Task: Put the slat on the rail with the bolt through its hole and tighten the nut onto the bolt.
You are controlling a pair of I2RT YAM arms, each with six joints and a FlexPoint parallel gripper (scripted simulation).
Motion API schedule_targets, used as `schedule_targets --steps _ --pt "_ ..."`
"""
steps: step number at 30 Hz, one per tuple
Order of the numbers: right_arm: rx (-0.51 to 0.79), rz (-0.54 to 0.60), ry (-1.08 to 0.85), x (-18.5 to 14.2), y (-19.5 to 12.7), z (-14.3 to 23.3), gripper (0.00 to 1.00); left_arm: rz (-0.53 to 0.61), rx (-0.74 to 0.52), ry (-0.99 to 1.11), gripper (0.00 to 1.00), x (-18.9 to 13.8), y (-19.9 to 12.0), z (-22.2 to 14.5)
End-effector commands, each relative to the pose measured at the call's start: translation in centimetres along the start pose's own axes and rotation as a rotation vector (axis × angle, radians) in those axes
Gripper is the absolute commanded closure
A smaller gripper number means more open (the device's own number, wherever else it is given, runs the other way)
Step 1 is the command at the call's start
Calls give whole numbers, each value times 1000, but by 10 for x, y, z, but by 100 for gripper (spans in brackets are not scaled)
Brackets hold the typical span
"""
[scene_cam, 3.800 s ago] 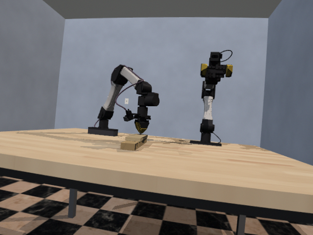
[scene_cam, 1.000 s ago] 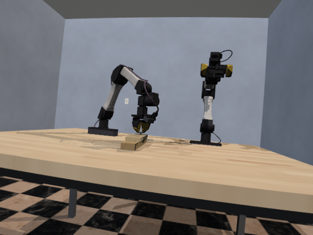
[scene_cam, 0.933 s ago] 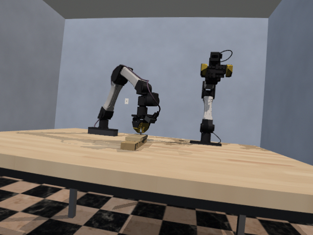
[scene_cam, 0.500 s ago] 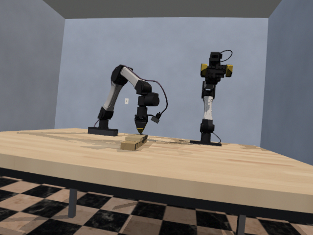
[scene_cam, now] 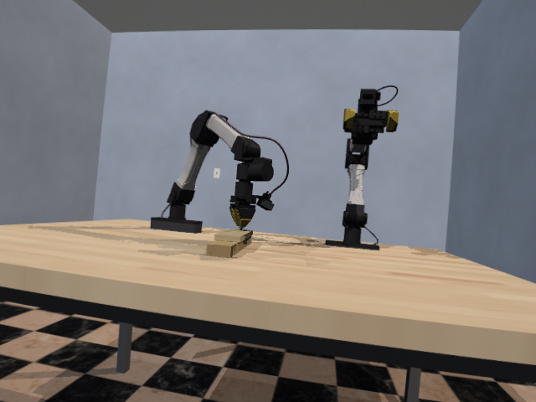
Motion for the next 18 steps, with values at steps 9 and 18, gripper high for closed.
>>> schedule_targets --steps 9,18 --pt "4 -2 -38 2 -3 -3 64 -19 -5 2 0 7 -2 -2" --pt "5 -2 -34 2 -3 -3 64 -19 -5 2 0 7 -2 -2"
Point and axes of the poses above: on each arm, the point where the finger pads meet when closed, its own y axis out along the fingers, its own z axis across the jaws, x = y × z, the point moved 2 cm from there along -y, back along the fingers, and after that the axes turned 7 degrees about -y, right-handed, at the moved point
